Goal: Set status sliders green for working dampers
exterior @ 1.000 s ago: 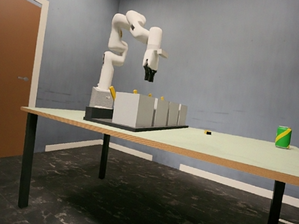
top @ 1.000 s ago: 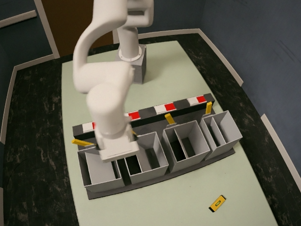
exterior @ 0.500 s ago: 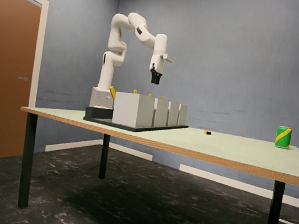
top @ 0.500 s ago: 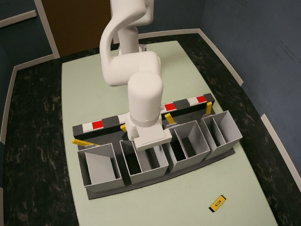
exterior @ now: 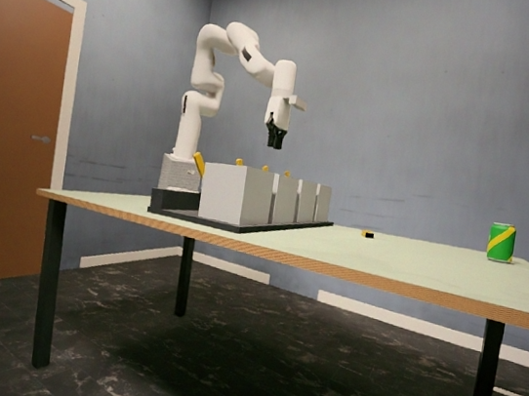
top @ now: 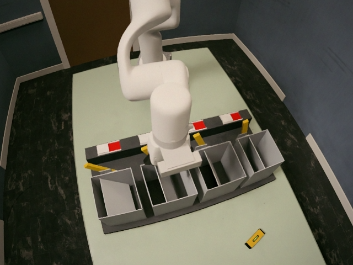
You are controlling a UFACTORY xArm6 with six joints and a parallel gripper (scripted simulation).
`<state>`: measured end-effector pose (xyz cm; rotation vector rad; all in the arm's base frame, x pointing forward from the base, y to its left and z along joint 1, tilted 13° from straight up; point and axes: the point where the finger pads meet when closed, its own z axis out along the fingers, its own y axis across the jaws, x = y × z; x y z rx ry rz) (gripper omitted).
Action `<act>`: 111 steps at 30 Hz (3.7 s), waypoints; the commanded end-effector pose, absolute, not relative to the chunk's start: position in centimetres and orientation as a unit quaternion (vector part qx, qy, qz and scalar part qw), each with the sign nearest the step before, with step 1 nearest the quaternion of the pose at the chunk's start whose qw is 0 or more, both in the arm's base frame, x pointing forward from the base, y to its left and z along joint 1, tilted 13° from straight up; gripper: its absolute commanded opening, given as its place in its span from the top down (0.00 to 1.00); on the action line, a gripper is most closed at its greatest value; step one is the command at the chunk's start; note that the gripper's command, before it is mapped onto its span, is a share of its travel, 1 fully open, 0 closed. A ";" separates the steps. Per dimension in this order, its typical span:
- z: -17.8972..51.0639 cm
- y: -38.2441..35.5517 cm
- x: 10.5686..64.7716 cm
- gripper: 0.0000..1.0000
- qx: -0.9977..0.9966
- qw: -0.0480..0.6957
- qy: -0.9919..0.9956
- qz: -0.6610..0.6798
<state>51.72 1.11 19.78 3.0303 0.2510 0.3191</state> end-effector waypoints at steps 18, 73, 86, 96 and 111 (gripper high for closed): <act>20.0 1.1 51.8 0.61 0.990 0.042 0.082 0.107; 20.0 1.1 51.8 0.61 0.990 0.042 0.082 0.107; 19.3 0.0 50.6 0.61 0.991 0.016 0.086 0.102; 16.3 -5.3 45.0 0.61 0.986 -0.098 0.096 0.092; 15.1 -7.5 42.6 0.61 0.980 -0.146 0.101 0.090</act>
